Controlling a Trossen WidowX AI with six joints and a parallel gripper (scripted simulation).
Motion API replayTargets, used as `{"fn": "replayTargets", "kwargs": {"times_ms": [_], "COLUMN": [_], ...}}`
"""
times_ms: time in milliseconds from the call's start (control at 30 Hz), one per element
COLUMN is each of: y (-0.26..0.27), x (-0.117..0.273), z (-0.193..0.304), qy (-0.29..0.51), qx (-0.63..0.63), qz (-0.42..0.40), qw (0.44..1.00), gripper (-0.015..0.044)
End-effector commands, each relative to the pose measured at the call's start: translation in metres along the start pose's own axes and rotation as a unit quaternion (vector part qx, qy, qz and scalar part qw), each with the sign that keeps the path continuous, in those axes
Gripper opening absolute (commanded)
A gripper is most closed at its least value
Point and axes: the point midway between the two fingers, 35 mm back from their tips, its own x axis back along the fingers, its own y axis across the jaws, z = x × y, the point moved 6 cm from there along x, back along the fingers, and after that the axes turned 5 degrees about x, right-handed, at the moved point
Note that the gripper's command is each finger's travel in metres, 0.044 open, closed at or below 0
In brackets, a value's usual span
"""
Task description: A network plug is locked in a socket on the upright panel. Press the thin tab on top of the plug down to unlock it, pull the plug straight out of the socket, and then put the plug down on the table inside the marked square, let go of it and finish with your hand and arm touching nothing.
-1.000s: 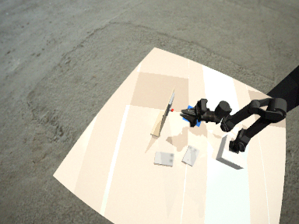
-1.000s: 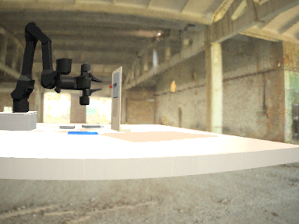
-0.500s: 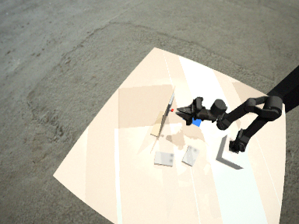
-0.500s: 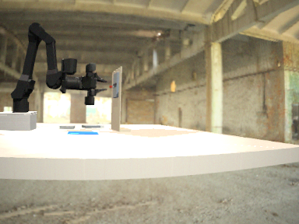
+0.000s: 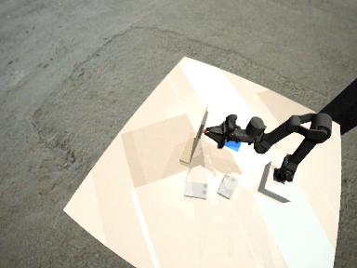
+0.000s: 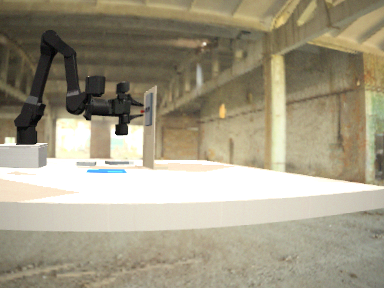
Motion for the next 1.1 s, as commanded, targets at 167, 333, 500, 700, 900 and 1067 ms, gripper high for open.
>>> {"fn": "replayTargets", "kwargs": {"times_ms": [167,333,500,700,900,1067], "y": [-0.0018,-0.0018,-0.0018,-0.0018,-0.0018,-0.0018], "x": [-0.0041,-0.0041,-0.0041,-0.0037,-0.0005,0.0023], "z": [-0.0009,-0.0009,-0.0009,-0.0008,0.0003,0.0010], "qy": [-0.001,-0.001,-0.001,-0.001,-0.001,-0.001], "qx": [-0.005,-0.005,-0.005,-0.005,-0.005,-0.005], "qz": [0.002,0.002,0.002,0.002,0.003,0.003], "qw": [1.000,1.000,1.000,1.000,1.000,1.000], "gripper": [0.0077,0.0044,0.0010,0.0000,0.0000,0.0000]}}
